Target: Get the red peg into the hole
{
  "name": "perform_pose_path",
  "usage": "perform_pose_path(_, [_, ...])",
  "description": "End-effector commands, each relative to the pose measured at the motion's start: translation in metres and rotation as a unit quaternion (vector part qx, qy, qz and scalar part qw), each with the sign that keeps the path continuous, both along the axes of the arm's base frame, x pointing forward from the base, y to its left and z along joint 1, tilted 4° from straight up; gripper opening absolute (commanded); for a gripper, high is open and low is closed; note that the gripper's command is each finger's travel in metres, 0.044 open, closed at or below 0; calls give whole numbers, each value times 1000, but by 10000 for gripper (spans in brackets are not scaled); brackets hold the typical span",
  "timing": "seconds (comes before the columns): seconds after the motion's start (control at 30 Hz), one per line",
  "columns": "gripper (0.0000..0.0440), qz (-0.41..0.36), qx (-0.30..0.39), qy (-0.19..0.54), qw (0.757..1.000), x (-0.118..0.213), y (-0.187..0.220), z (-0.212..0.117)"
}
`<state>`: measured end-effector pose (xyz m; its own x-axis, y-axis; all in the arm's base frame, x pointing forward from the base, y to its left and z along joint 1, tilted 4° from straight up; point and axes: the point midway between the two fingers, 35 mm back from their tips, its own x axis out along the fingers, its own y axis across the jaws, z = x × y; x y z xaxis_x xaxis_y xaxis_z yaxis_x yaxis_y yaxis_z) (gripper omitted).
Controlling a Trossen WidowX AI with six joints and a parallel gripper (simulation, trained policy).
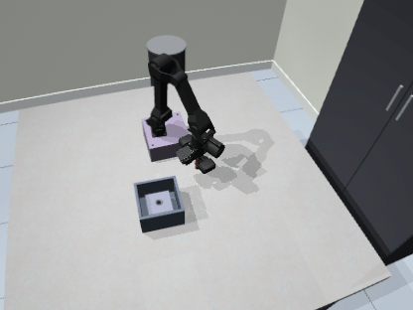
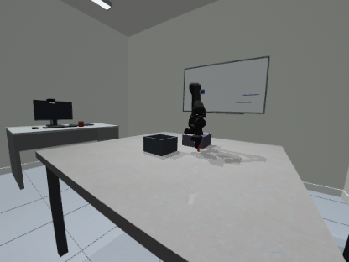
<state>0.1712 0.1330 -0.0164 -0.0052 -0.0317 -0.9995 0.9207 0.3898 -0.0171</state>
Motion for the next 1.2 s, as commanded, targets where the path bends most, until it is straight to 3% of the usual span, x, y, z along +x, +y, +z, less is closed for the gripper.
perform_pose_path(0.0, [125,9,9,10,1000,-1,2,0])
perform_pose_path(0.17, [0,19,21,23,999,0,2,2])
perform_pose_path(1.17, [0,119,-42,-103,987,65,-37,111])
